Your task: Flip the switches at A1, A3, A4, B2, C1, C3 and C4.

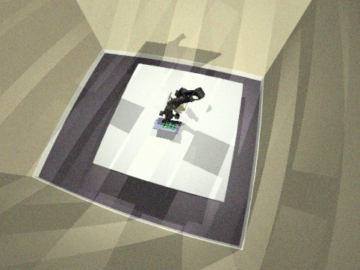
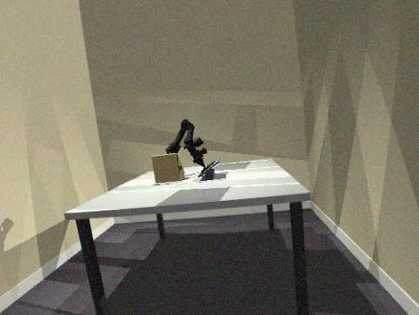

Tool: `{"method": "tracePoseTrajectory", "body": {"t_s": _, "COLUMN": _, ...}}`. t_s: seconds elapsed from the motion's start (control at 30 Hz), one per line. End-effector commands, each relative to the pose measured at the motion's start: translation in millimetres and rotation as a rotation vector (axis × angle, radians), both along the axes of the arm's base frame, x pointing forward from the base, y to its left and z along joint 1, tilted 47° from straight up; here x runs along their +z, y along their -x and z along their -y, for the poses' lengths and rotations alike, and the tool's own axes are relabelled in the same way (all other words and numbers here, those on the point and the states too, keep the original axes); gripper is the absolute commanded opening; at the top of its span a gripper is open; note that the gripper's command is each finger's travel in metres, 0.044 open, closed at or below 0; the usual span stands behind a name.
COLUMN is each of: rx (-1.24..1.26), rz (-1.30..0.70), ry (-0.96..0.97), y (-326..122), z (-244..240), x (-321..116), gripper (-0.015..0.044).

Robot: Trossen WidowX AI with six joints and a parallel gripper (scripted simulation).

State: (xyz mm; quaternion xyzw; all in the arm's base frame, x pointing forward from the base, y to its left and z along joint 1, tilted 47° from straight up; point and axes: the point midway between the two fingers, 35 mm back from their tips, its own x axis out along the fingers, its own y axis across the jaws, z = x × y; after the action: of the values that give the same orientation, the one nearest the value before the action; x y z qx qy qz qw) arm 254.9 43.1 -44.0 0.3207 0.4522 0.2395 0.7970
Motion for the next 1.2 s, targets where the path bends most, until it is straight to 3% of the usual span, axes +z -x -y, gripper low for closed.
{"method": "tracePoseTrajectory", "body": {"t_s": 0.0, "rx": -0.003, "rz": -0.005, "ry": 0.001, "y": 0.2, "z": -0.2, "x": -1.3, "gripper": 0.0}}
{"method": "tracePoseTrajectory", "body": {"t_s": 1.17, "rx": -0.003, "rz": -0.005, "ry": 0.001, "y": -2.1, "z": -3.3, "x": -3.9, "gripper": 0.0}}
